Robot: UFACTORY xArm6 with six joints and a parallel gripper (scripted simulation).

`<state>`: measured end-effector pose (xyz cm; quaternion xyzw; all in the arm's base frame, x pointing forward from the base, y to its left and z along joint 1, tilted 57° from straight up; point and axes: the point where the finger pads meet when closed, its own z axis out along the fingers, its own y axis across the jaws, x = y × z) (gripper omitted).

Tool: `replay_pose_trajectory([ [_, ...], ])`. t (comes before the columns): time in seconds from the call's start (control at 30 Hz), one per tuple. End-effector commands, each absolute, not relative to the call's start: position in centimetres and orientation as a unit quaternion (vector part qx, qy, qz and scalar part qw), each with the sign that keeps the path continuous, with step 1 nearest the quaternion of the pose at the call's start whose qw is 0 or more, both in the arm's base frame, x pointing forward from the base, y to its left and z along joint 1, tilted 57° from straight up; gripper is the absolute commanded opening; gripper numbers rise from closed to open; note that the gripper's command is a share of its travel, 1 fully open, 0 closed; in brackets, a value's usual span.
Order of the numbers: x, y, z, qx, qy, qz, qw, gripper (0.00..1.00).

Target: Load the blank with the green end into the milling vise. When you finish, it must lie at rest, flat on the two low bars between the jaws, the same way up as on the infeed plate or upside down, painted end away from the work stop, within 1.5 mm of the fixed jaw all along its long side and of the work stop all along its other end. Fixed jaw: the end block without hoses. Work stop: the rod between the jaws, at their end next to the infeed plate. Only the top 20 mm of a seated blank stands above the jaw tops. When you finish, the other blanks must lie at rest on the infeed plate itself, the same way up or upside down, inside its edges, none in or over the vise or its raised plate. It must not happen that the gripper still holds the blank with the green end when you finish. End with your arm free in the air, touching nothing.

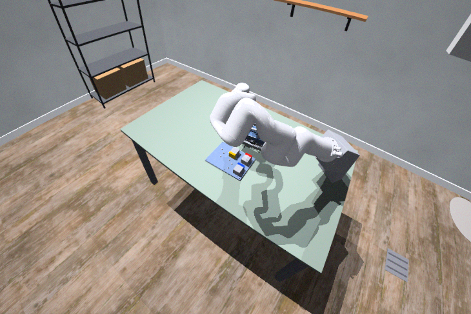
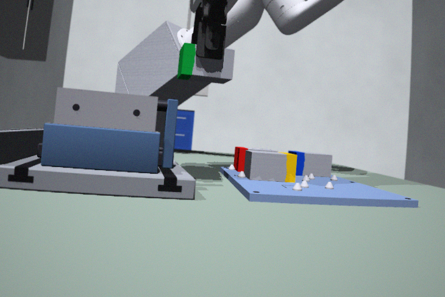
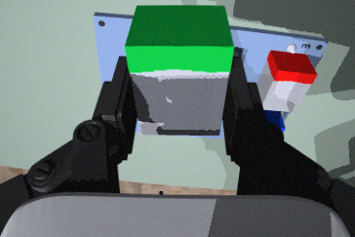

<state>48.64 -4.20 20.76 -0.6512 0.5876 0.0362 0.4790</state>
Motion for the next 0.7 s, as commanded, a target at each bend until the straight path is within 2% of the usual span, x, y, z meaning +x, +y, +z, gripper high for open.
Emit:
replay_pose_trajectory([
  [0.0,48.9,-4.5,20.8,-0.652,0.587,0.035,0.48,0.0],
  [0.67,51.2,-8.8,17.4,-0.651,0.587,0.035,0.479,0.0],
])
